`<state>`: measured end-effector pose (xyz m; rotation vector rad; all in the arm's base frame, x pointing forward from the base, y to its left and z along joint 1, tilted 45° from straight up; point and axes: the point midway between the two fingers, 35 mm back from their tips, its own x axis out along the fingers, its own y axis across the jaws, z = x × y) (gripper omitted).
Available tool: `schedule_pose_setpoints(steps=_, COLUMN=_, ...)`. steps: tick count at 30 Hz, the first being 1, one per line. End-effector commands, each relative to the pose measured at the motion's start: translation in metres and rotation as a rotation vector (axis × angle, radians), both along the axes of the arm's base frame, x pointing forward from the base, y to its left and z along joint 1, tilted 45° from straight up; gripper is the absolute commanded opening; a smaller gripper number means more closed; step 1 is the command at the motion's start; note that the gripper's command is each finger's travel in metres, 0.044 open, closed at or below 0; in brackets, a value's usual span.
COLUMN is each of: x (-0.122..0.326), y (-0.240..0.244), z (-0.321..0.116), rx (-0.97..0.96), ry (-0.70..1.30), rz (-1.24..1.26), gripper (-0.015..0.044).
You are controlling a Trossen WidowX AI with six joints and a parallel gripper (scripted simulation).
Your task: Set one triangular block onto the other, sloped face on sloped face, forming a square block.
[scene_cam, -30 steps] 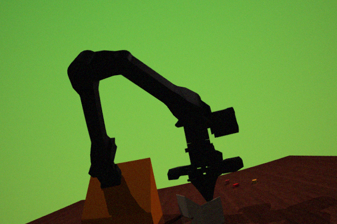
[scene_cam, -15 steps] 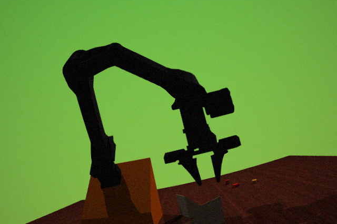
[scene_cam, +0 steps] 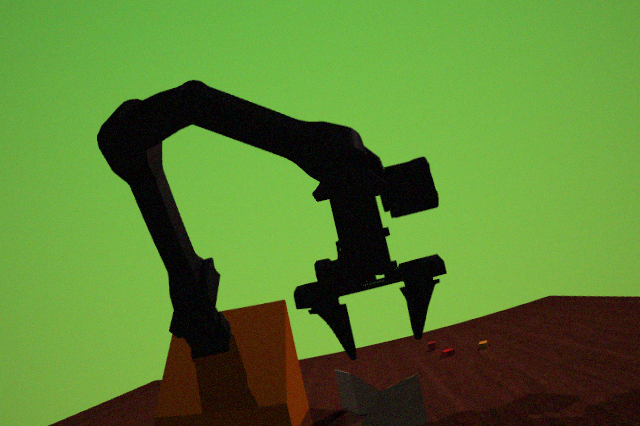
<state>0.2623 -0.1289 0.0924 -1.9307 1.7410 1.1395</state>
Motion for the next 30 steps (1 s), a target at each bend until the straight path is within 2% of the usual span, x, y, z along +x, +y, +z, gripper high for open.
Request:
schedule_pose_setpoints(steps=1, x=-0.009, y=-0.008, z=0.015, rx=0.009, ry=0.249, rz=0.245, gripper=0.044)
schedule_pose_setpoints(steps=30, x=-0.007, y=-0.028, z=-0.008, rx=0.015, ry=0.248, rz=0.245, gripper=0.044)
